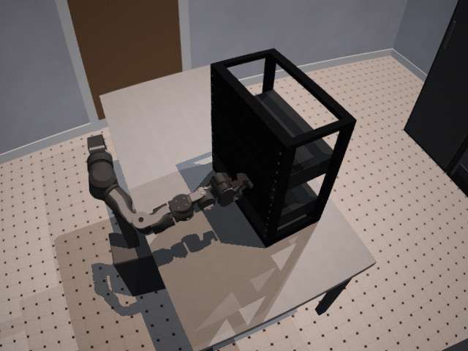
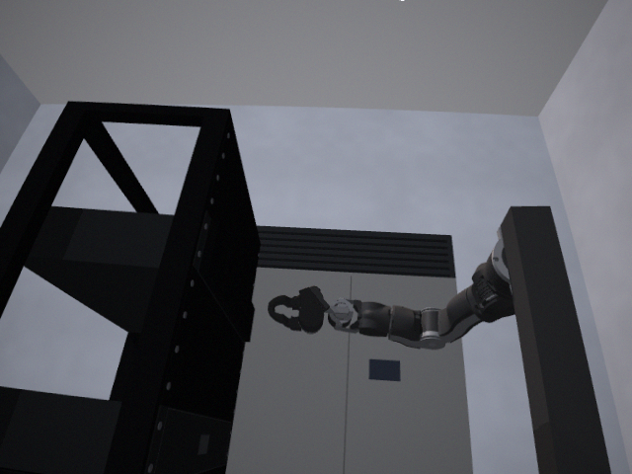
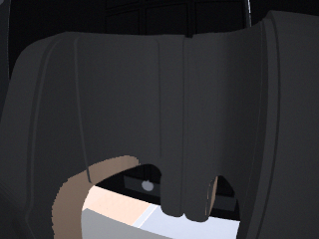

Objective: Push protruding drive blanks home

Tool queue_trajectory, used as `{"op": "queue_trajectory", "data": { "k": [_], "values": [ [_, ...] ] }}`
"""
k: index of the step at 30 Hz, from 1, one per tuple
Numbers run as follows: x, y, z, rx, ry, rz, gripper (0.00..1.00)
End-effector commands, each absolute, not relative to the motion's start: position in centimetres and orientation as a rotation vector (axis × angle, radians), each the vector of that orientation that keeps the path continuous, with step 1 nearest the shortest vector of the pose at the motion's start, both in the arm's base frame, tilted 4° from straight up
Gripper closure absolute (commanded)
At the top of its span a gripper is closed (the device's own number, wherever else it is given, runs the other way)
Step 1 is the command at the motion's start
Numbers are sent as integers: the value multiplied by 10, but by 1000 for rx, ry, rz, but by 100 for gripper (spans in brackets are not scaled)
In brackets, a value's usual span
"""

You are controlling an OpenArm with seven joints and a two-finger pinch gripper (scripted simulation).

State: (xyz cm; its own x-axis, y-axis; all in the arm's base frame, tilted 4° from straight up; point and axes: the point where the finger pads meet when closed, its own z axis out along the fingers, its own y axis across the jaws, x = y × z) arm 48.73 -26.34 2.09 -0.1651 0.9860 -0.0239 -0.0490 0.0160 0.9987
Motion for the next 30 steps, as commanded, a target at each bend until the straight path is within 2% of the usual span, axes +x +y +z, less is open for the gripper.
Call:
{"op": "queue_trajectory", "data": {
  "k": [1, 30],
  "values": [
    [487, -263, 25, 1069, 1302, 1339, 100],
    [496, -262, 26, 1069, 1302, 1339, 100]
  ]
}}
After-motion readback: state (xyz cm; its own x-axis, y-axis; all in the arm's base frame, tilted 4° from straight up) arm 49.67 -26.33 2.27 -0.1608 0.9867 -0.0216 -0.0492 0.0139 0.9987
